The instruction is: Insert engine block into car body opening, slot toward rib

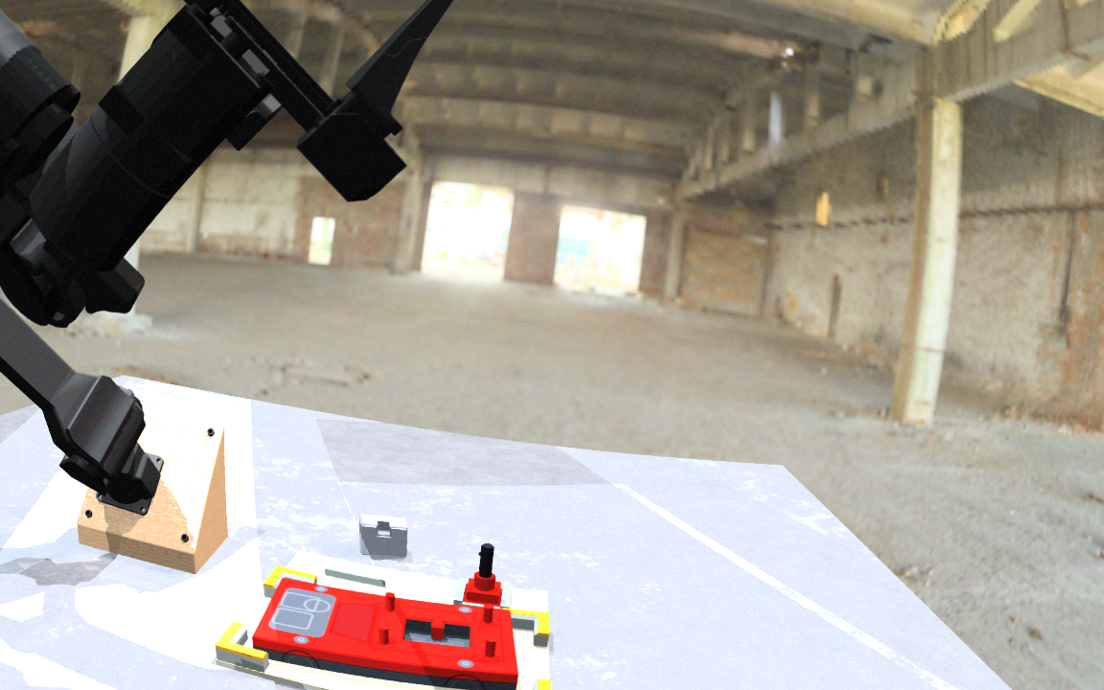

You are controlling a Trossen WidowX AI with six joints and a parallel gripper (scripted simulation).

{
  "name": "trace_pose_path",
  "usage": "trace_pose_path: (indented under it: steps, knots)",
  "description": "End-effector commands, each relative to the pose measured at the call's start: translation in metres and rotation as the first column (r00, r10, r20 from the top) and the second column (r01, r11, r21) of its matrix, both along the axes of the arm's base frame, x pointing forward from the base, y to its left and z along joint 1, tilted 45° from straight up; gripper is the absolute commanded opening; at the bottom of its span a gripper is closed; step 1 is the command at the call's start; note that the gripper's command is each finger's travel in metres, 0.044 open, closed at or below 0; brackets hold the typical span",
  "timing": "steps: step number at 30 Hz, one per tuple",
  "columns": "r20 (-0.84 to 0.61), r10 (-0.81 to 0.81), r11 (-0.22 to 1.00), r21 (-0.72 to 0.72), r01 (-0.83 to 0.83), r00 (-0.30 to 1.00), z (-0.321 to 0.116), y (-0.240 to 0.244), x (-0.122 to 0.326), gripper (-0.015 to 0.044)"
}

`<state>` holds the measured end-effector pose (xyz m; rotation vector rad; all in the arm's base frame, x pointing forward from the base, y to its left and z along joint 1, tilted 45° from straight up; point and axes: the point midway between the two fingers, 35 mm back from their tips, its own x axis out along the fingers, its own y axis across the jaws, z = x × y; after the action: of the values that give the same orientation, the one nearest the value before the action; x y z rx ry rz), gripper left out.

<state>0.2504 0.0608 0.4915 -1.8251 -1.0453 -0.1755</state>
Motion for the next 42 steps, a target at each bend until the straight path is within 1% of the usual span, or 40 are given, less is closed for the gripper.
trace_pose_path:
  steps: [1, 11, 21, 32, 42]
  knots:
    - [-0.108, 0.052, 0.995, 0.089, -0.042, 0.993, -0.005, 0.0, 0.017, 0.044]
    - [-0.335, 0.194, 0.948, 0.306, -0.088, 0.922, -0.025, 0.003, 0.052, 0.044]
    - [-0.479, 0.325, 0.889, 0.45, -0.09, 0.815, -0.05, 0.019, 0.077, 0.044]
    - [-0.615, 0.483, 0.77, 0.637, 0.031, 0.623, -0.084, 0.029, 0.111, 0.044]
    - [-0.665, 0.619, 0.648, 0.733, 0.207, 0.418, -0.126, 0.047, 0.136, 0.044]
